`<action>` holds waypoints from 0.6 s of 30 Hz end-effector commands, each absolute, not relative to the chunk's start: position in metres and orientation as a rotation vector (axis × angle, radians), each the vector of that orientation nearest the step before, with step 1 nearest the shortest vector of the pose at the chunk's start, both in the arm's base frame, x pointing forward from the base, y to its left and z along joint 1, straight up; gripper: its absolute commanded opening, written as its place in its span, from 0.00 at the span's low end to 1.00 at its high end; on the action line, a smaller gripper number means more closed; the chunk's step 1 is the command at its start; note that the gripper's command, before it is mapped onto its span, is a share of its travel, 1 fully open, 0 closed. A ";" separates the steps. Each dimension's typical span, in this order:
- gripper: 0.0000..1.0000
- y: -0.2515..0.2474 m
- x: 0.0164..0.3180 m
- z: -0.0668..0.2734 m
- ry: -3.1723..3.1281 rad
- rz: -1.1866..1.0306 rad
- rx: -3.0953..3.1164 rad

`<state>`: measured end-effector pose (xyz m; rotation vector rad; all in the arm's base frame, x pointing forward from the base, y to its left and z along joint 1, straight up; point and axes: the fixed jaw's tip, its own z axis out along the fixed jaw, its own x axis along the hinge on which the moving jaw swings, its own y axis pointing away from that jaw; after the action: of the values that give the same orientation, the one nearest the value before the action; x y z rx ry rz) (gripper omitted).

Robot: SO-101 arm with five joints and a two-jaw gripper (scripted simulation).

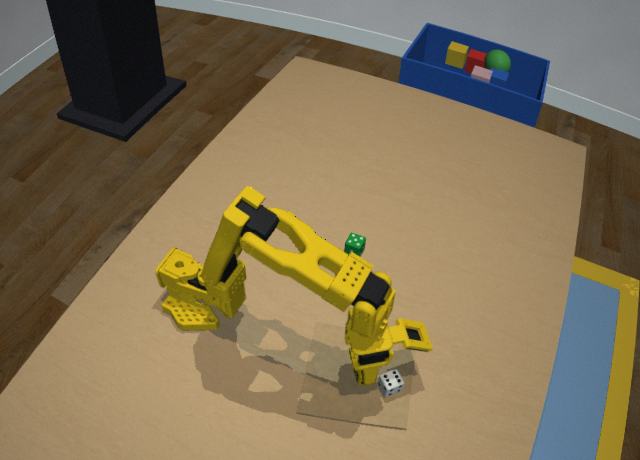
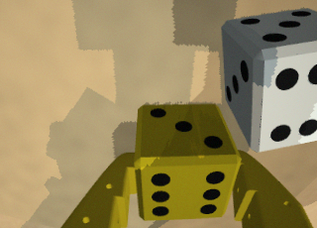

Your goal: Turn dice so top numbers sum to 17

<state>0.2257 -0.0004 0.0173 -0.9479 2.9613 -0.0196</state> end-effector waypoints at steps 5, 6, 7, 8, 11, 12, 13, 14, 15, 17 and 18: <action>0.23 0.002 0.229 0.022 2.934 -0.031 -0.943; 0.23 0.002 0.229 0.022 2.934 -0.031 -0.943; 0.25 0.002 0.229 0.022 2.934 -0.031 -0.943; 0.26 0.002 0.229 0.022 2.934 -0.031 -0.943; 0.29 0.002 0.229 0.022 2.934 -0.031 -0.943; 0.30 0.002 0.229 0.022 2.934 -0.031 -0.943; 0.31 0.002 0.229 0.022 2.934 -0.031 -0.943; 0.31 0.002 0.229 0.022 2.934 -0.031 -0.943; 0.32 0.002 0.229 0.022 2.934 -0.031 -0.943; 0.33 0.002 0.229 0.022 2.934 -0.031 -0.943; 0.33 0.002 0.229 0.022 2.934 -0.031 -0.943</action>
<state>0.2257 -0.0004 0.0173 -0.9479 2.9613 -0.0196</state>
